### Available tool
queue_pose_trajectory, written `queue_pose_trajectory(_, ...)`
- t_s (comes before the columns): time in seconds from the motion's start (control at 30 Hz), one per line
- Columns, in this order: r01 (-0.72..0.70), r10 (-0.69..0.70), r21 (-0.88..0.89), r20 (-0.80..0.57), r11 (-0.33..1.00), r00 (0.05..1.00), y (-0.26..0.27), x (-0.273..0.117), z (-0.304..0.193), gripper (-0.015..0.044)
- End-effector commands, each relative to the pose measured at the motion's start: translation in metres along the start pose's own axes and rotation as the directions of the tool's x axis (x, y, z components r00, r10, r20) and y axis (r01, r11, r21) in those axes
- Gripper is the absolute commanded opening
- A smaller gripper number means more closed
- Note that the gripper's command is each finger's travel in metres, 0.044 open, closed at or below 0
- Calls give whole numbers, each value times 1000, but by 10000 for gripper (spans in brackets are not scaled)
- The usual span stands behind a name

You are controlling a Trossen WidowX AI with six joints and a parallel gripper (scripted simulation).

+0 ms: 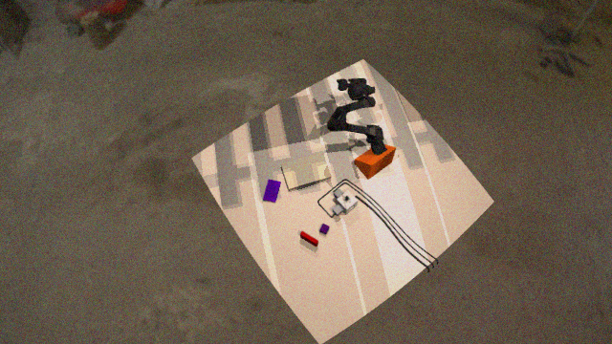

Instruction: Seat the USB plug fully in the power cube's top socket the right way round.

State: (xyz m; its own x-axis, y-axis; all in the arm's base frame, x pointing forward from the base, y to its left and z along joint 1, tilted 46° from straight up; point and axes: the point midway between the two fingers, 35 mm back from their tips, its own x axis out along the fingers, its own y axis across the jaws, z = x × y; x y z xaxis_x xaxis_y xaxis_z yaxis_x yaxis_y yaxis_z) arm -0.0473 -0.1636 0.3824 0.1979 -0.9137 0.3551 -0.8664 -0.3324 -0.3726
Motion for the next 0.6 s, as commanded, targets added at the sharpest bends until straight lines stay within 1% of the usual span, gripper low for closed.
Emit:
queue_pose_trajectory(0.0, 2, -2, 5, 0, 1000, 1000, 0, 0, 0, 426)
queue_pose_trajectory(0.03, 10, -10, 21, -1, 1000, 1000, 0, 2, -1, 440)
queue_pose_trajectory(0.1, 38, -37, 82, -4, 996, 999, 0, 7, -3, 440)
queue_pose_trajectory(0.17, 78, -77, 179, -9, 981, 997, 1, 16, -6, 440)
queue_pose_trajectory(0.27, 136, -141, 360, -13, 923, 990, 2, 35, -7, 440)
queue_pose_trajectory(0.43, 167, -218, 630, 4, 758, 976, 3, 72, 3, 440)
queue_pose_trajectory(0.57, 122, -263, 798, 46, 589, 964, -3, 105, 23, 440)
